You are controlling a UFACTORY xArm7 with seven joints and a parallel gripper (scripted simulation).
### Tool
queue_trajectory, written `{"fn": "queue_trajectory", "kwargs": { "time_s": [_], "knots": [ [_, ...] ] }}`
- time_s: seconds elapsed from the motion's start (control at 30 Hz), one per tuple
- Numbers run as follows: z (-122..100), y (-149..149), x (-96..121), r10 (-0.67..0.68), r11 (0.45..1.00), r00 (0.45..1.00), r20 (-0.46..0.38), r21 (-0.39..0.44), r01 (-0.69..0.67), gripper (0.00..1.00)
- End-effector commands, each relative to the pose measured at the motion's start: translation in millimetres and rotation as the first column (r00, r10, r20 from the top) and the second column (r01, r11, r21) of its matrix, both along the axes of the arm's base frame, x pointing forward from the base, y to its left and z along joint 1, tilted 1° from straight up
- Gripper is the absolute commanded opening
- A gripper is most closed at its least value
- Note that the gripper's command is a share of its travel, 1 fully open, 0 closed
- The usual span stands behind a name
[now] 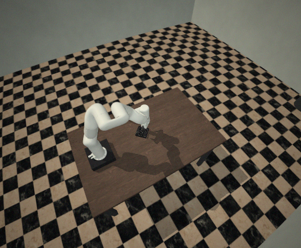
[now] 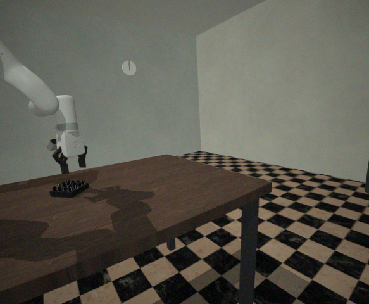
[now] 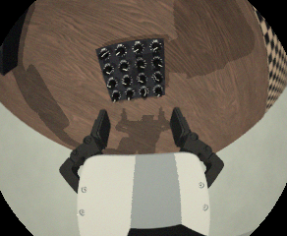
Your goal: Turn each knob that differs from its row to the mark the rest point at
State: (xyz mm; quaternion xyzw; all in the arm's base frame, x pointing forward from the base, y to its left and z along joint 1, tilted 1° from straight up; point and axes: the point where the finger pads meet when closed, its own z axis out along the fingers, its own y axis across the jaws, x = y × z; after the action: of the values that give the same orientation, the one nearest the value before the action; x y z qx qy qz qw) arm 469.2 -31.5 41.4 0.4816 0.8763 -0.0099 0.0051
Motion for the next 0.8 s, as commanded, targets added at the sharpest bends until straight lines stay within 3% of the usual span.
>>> {"fn": "queue_trajectory", "kwargs": {
  "time_s": [0.0, 0.2, 0.23, 0.77],
  "knots": [
    [3.9, 1.3, 9.1, 0.132, 0.991, 0.991, 0.001, 0.010, -0.132, 1.00],
    [4.3, 1.5, 10.3, 0.153, 0.988, 0.988, 0.001, 0.009, -0.153, 1.00],
    [4.3, 1.5, 10.3, 0.153, 0.988, 0.988, 0.001, 0.009, -0.153, 0.19],
    [4.3, 1.5, 10.3, 0.153, 0.988, 0.988, 0.001, 0.009, -0.153, 0.19]
  ]
}}
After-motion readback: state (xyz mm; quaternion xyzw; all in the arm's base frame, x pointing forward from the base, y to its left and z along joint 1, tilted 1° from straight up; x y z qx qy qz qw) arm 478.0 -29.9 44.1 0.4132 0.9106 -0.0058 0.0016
